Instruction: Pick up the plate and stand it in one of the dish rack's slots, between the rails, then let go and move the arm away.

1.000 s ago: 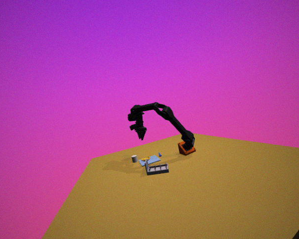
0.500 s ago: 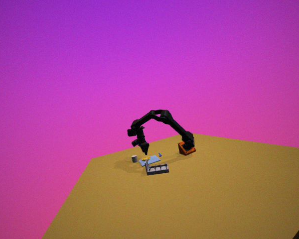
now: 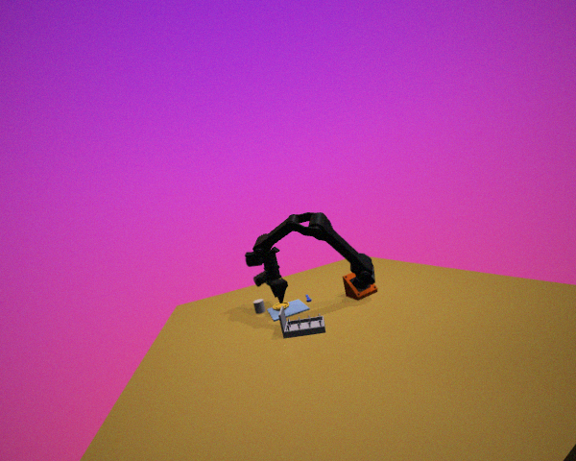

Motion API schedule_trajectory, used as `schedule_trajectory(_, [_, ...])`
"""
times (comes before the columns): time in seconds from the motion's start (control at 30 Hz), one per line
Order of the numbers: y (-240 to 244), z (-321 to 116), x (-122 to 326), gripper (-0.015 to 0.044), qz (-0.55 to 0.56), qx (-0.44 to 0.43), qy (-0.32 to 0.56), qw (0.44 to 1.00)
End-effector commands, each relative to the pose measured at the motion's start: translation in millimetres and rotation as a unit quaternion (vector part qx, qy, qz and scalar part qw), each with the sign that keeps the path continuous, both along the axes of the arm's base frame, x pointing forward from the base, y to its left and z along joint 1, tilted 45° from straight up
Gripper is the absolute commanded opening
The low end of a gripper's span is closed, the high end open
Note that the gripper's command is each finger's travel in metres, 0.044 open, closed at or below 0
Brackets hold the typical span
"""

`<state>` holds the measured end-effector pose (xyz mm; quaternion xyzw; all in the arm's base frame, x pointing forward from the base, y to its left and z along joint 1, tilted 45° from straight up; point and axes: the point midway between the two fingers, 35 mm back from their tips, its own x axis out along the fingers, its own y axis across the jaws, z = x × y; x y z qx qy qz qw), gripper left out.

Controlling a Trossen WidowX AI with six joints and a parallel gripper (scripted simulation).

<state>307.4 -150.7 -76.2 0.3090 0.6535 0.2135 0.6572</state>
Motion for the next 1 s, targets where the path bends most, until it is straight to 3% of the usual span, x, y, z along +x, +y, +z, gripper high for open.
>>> schedule_trajectory(0.0, [5, -5, 0, 0.04, -0.004, 0.002, 0.002, 1.0])
schedule_trajectory(0.97, [28, -28, -1, 0.0397, -0.004, 0.003, 0.002, 1.0])
